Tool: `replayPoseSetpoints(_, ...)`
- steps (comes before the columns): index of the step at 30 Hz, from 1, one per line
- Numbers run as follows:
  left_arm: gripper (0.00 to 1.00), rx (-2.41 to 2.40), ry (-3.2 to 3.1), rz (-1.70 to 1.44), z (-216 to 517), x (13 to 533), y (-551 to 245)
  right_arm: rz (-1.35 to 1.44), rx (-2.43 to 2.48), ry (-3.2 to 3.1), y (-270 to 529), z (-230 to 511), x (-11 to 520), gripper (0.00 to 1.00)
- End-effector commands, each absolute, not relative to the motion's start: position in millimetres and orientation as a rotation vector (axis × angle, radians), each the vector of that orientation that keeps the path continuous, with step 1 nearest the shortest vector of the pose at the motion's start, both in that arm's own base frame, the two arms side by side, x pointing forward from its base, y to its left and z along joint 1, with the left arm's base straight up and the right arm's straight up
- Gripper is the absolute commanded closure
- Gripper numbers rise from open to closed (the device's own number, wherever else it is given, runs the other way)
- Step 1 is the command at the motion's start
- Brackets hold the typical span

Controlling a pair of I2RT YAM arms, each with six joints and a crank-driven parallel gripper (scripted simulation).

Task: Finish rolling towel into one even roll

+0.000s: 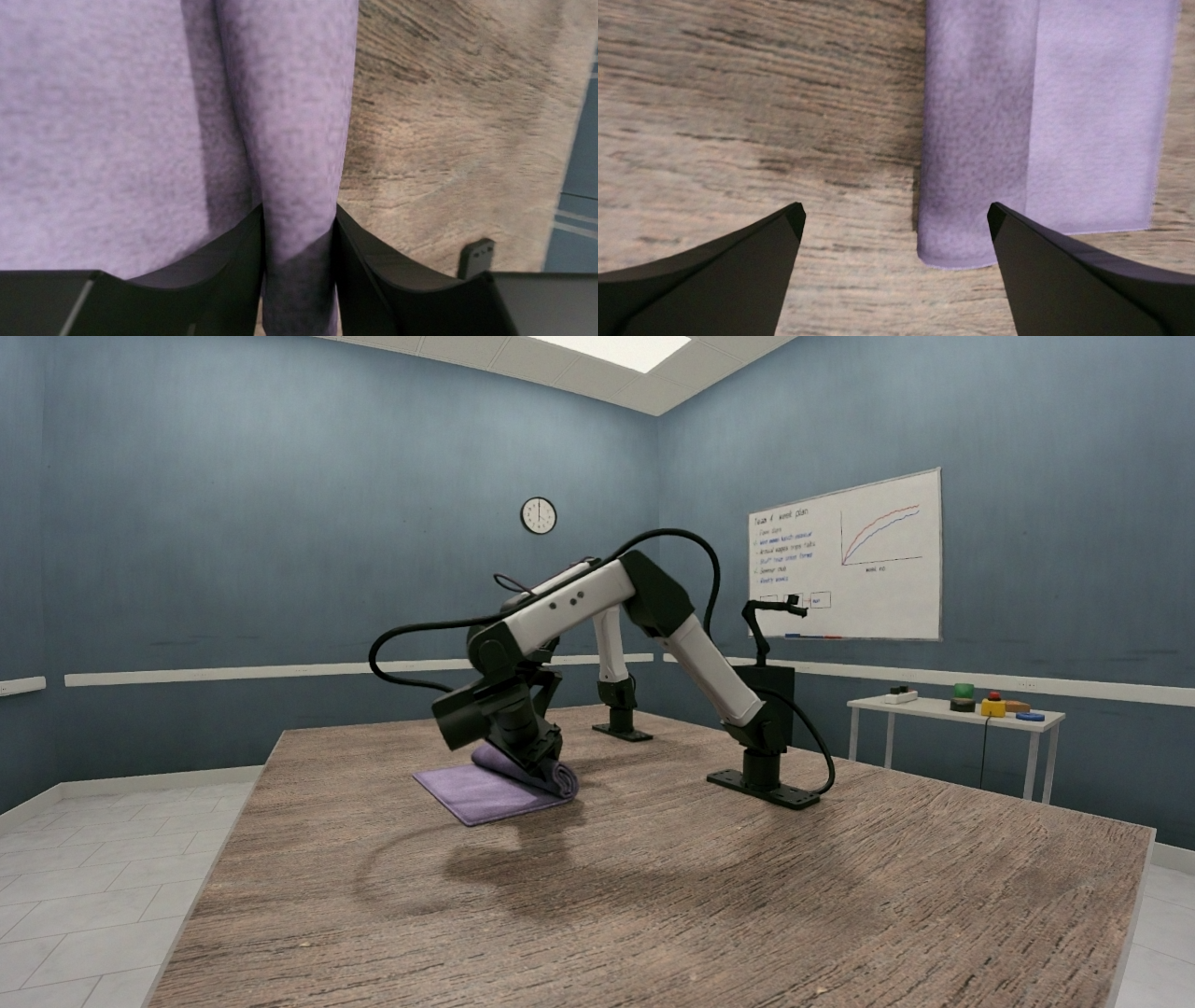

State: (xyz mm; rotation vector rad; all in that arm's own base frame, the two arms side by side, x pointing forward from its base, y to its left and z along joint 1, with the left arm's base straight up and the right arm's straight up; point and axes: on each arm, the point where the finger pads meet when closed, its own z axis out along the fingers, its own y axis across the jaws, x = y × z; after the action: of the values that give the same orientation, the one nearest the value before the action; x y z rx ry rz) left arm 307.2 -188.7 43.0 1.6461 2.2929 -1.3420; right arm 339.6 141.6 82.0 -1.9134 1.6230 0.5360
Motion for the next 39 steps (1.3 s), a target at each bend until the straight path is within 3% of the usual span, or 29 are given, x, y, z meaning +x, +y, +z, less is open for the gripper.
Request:
replayPoseSetpoints(1,0.68,1.625,2.308,-1.477,55.3,298.2,-187.9,0.344,-1.849,1.534,149.5,90.0,366.0,0.02)
replayPoseSetpoints(14,0.68,1.625,2.308,-1.477,43.5,298.2,-187.9,0.378,-1.908,1.469,144.5,98.4,396.9,0.02)
replayPoseSetpoints(36,0.68,1.625,2.308,-1.477,43.5,298.2,-187.9,0.375,-1.904,1.474,151.2,25.8,394.7,0.02)
replayPoseSetpoints(39,0.68,1.625,2.308,-1.477,43.5,298.2,-187.9,0.375,-1.904,1.474,151.2,25.8,394.7,0.15)
